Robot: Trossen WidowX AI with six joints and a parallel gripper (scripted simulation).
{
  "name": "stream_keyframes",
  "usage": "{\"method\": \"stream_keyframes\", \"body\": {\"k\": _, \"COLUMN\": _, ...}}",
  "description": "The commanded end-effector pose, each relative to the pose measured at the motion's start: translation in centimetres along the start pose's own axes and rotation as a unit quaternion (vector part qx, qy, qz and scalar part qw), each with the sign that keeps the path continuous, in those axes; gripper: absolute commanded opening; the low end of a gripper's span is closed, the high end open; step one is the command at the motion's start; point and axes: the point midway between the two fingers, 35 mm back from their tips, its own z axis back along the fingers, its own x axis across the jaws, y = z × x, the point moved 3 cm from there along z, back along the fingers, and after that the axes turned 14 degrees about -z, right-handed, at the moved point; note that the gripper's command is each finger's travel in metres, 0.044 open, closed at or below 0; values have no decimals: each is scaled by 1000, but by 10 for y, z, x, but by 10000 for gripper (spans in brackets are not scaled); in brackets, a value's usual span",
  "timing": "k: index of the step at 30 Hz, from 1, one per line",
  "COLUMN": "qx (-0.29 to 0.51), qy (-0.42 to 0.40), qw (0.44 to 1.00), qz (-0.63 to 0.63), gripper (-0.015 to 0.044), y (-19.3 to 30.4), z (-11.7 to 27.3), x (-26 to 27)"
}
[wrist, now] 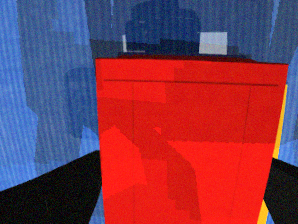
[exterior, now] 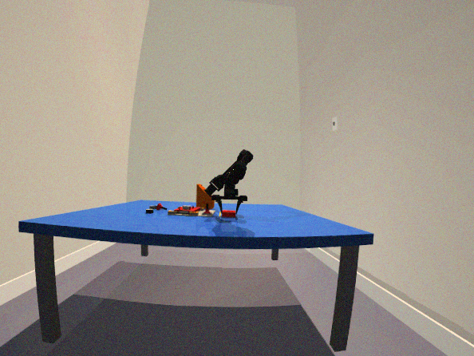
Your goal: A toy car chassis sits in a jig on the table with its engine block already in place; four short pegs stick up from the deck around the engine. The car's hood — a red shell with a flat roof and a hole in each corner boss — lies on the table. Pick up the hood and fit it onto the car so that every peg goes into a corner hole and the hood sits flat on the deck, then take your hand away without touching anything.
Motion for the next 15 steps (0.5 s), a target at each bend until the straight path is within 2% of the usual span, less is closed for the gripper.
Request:
{"method": "stream_keyframes", "body": {"k": 1, "qx": 0, "qy": 0, "qw": 1000, "qz": 0, "gripper": 321, "y": 0, "z": 0, "x": 0}}
{"method": "stream_keyframes", "body": {"k": 5, "qx": 0, "qy": 0, "qw": 1000, "qz": 0, "gripper": 295, "y": 0, "z": 0, "x": 0}}
{"method": "stream_keyframes", "body": {"k": 15, "qx": 0, "qy": 0, "qw": 1000, "qz": 0, "gripper": 32, "y": 0, "z": 15, "x": 0}}
